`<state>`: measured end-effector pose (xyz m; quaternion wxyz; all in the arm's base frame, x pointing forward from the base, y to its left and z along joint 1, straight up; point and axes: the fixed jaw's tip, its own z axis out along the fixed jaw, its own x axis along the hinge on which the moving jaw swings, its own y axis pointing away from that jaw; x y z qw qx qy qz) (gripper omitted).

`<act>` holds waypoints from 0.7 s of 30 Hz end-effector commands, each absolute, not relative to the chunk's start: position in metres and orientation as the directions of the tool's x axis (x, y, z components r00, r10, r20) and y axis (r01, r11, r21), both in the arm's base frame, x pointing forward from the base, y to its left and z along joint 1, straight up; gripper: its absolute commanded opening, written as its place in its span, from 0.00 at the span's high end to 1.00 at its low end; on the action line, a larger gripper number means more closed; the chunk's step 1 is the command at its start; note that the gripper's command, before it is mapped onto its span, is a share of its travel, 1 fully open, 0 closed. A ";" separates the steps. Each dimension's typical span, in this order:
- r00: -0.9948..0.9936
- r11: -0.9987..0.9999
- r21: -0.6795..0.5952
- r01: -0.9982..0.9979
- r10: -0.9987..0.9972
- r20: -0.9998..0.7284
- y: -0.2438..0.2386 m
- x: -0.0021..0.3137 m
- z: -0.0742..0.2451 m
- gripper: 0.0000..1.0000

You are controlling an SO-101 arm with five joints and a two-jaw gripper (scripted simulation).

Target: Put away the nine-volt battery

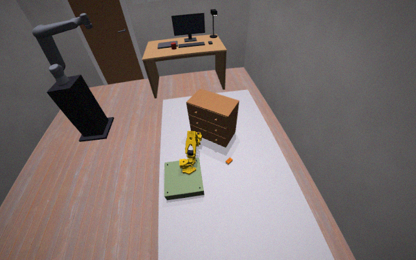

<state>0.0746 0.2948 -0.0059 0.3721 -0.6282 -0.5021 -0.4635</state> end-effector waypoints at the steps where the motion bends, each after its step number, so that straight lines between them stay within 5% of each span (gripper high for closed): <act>1: 0.076 -0.246 0.009 0.969 0.333 0.940 0.288 0.082 -0.020 0.79; 21: 0.066 -0.241 0.009 0.971 0.300 0.952 0.293 0.082 -0.011 0.79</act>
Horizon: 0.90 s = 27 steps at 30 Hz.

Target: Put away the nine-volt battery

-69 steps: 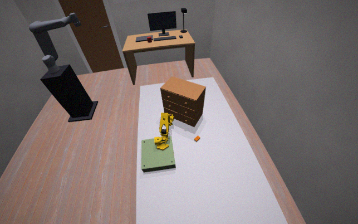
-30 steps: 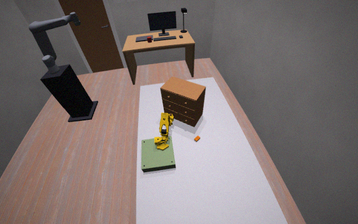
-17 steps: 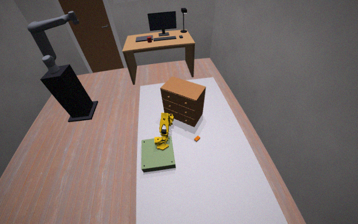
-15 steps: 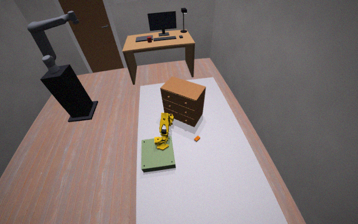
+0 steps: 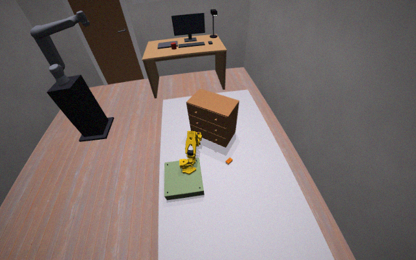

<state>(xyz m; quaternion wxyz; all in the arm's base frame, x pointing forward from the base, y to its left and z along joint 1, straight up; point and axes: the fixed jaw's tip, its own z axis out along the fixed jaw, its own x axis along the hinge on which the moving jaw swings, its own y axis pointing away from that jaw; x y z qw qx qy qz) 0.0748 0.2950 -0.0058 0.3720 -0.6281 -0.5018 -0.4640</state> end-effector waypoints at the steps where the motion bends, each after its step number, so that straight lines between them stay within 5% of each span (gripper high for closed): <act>1: 0.066 -0.241 0.009 0.971 0.300 0.952 0.293 0.082 -0.011 0.79; 27: 0.066 -0.241 0.009 0.971 0.300 0.952 0.293 0.082 -0.011 0.88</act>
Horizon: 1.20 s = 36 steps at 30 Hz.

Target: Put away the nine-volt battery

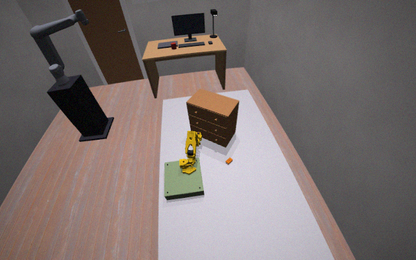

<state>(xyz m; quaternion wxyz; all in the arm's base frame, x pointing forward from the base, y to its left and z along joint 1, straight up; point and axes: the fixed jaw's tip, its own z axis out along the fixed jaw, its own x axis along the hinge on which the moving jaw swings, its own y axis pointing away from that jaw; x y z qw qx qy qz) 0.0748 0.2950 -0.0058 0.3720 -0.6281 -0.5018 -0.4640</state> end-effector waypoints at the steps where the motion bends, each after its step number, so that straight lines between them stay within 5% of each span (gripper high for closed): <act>1: 0.066 -0.241 0.009 0.971 0.300 0.952 0.293 0.082 -0.011 0.89; 19: 0.066 -0.241 0.009 0.971 0.300 0.952 0.293 0.082 -0.011 1.00; 36: 0.066 -0.241 0.009 0.971 0.300 0.952 0.293 0.082 -0.011 1.00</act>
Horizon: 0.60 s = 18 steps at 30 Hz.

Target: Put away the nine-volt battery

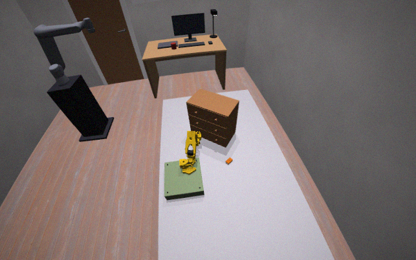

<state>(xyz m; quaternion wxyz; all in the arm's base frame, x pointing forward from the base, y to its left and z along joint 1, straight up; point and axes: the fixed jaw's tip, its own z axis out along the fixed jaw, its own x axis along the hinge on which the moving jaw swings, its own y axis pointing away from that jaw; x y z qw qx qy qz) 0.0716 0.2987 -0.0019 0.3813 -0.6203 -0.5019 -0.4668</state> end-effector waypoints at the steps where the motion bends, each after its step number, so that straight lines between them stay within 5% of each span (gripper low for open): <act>1: 0.066 -0.241 0.009 0.971 0.300 0.952 0.293 0.082 -0.011 1.00; 18: 0.057 -0.218 0.004 0.976 0.269 0.961 0.298 0.075 -0.002 1.00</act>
